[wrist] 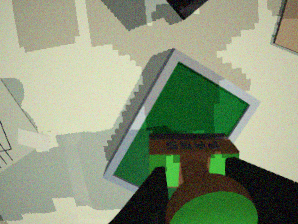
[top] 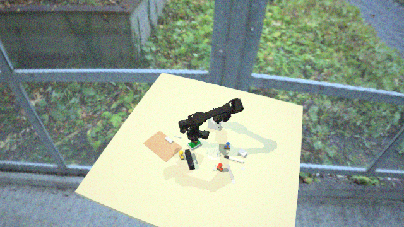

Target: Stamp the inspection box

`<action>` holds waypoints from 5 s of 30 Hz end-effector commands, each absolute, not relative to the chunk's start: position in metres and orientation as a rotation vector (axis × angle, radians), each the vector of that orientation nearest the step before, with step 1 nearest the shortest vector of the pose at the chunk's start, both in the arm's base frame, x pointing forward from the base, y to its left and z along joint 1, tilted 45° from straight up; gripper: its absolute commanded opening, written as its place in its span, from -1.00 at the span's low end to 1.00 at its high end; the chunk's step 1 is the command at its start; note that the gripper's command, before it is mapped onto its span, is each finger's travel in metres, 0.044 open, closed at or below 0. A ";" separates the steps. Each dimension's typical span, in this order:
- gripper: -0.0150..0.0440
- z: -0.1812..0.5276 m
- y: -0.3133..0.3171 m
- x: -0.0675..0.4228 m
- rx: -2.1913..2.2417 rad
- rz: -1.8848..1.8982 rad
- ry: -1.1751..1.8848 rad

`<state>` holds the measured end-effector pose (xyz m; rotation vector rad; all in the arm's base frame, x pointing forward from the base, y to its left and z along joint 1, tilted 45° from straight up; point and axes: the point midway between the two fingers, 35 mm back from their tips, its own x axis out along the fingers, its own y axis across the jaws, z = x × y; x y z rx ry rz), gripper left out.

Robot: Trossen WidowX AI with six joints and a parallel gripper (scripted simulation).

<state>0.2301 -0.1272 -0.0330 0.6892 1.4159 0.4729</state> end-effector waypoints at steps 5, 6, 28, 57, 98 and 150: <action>-0.49 -0.038 -0.121 0.229 0.701 0.472 1.418; -0.49 -0.038 -0.121 0.230 0.701 0.472 1.418; -0.49 -0.043 -0.116 0.230 0.695 0.478 1.415; -0.49 -0.046 -0.113 0.230 0.695 0.478 1.415; -0.49 -0.047 -0.111 0.231 0.695 0.478 1.415; -0.49 -0.038 -0.120 0.229 0.694 0.478 1.415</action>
